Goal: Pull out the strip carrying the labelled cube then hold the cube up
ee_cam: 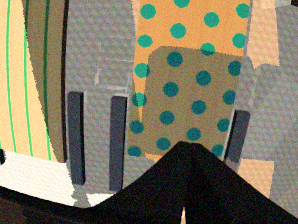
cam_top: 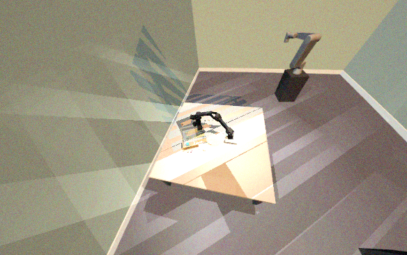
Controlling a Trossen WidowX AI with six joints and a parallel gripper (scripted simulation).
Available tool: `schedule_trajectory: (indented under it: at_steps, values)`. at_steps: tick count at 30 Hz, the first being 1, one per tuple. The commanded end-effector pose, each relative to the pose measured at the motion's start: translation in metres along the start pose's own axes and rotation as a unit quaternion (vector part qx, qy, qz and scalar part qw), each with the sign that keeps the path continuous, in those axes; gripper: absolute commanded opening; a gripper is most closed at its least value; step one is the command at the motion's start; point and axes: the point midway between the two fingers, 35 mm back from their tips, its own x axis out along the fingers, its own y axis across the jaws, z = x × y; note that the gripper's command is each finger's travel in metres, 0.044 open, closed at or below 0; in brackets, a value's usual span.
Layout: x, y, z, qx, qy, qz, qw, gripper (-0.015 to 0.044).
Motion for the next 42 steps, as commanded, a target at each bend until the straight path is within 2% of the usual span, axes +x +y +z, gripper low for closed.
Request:
schedule_trajectory:
  at_steps: [1, 20, 42]
  values:
    - [0.011, 0.001, -0.001, -0.002, 0.005, 0.005, 1.0, 0.0]
    - [0.041, 0.002, -0.001, -0.002, 0.005, 0.005, 1.0, 0.0]
    - [0.042, 0.002, -0.001, -0.002, 0.005, 0.005, 1.0, 0.0]
